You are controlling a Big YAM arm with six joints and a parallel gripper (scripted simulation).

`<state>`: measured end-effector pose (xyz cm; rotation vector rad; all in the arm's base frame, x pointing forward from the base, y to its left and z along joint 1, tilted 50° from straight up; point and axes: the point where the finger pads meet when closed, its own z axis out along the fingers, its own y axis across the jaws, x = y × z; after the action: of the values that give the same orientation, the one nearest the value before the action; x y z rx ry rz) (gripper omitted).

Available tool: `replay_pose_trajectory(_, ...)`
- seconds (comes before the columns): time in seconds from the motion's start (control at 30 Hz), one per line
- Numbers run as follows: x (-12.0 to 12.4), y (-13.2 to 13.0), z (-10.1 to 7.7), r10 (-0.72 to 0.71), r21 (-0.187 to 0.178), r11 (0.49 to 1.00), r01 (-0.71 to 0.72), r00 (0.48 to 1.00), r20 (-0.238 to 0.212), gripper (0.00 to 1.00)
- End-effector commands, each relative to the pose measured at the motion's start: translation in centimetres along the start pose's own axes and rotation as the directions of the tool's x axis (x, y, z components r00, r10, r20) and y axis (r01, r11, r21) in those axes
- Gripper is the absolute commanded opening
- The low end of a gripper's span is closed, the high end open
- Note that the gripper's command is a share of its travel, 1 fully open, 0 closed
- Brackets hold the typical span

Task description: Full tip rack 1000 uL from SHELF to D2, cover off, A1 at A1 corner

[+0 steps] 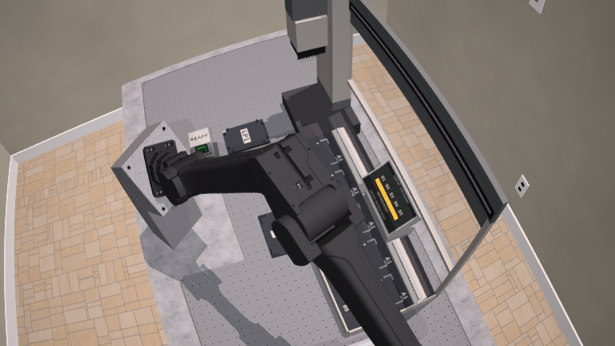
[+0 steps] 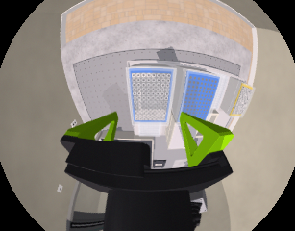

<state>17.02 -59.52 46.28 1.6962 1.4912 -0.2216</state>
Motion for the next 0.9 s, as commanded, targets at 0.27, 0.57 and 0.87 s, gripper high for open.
replay_pose_trajectory(0.27, -1.3, 0.7, -1.6, -0.005, -0.013, 1.0, 0.005, 0.999, 0.037, 1.0)
replay_pose_trajectory(0.57, -1.3, 0.7, -1.6, -0.005, -0.013, 1.0, 0.005, 0.999, 0.037, 1.0)
replay_pose_trajectory(0.87, -0.9, -3.6, -0.8, -0.004, 0.002, 1.0, 0.004, 1.0, 0.028, 1.0)
